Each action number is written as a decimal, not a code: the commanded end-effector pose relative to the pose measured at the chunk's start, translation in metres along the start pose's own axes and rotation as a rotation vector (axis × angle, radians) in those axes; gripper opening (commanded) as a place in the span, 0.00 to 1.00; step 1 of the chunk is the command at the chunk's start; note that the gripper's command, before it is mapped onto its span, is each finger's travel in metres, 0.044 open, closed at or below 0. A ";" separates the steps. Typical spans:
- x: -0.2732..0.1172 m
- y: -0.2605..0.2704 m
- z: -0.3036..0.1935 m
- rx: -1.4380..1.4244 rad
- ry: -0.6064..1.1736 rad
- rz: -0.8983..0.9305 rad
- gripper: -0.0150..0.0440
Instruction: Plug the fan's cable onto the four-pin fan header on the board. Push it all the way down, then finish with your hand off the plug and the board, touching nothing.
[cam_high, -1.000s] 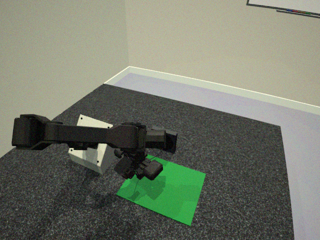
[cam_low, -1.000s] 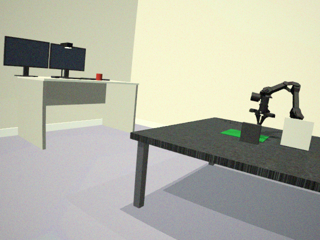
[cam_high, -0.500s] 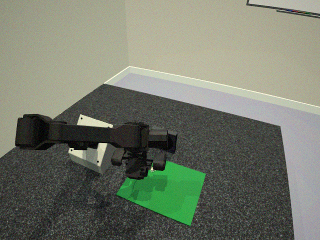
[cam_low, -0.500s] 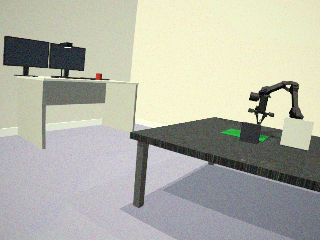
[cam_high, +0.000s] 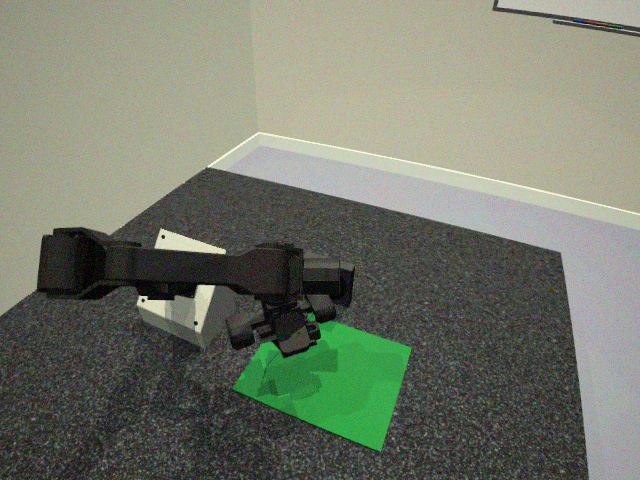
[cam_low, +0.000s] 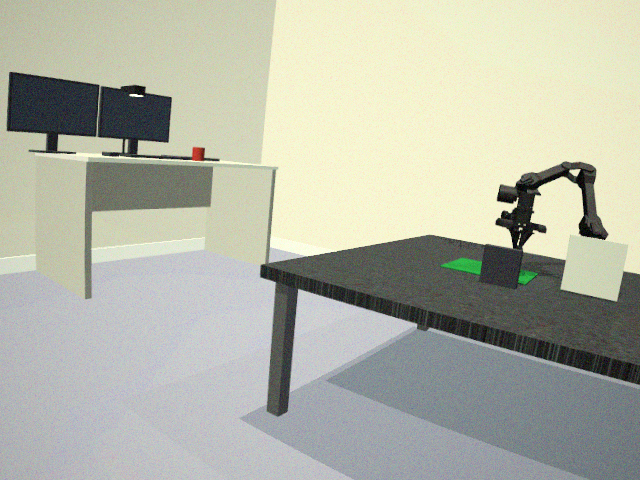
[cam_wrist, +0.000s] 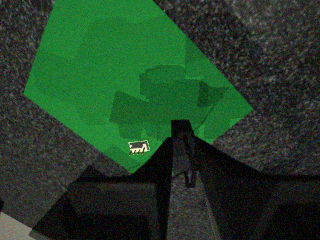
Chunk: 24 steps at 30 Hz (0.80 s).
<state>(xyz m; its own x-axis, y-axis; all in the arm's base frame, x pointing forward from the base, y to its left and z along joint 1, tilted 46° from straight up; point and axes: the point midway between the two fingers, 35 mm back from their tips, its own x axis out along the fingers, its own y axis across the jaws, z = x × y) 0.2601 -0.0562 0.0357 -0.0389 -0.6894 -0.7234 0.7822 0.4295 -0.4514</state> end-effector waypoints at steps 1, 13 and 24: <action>0.000 0.003 0.001 -0.147 -0.002 -0.007 0.25; 0.000 0.006 0.002 -0.566 0.005 -0.020 0.25; 0.000 0.010 0.001 -0.949 0.017 -0.029 0.25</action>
<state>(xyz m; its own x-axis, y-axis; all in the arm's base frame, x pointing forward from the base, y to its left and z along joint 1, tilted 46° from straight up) 0.2661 -0.0530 0.0318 -0.0636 -0.6968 -0.7144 0.0618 0.7118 -0.6997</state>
